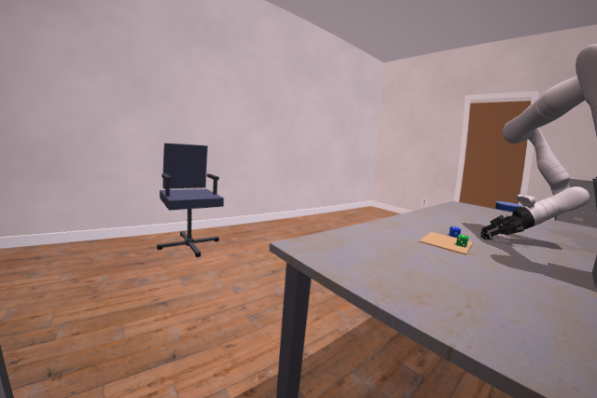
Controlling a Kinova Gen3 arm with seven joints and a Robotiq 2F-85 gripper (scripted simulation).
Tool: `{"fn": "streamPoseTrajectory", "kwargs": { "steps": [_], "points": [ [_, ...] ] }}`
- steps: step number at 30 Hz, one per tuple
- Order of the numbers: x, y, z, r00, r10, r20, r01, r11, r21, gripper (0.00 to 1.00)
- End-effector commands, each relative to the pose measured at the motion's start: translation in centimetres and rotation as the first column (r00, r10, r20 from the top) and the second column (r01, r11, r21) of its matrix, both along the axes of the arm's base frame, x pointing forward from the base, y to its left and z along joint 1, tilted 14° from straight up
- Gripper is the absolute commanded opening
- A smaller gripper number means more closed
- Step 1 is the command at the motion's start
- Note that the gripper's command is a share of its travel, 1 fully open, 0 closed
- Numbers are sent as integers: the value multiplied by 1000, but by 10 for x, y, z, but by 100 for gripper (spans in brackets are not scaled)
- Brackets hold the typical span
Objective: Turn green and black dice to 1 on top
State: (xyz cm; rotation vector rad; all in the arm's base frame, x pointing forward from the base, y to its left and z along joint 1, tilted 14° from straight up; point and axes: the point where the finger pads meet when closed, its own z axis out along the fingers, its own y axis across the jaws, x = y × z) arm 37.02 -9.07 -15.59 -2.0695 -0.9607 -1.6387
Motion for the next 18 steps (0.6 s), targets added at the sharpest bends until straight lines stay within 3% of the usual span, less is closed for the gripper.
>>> {"fn": "streamPoseTrajectory", "kwargs": {
  "steps": [1, 9, 18],
  "points": [
    [-6, -9, 3, 1000, -8, 0, 8, 1000, -3, 46],
    [-25, -25, 10, 1000, -8, 0, 8, 1000, -3, 46],
    [-27, -27, 11, 1000, -8, 0, 8, 1000, -3, 46]
  ]
}}
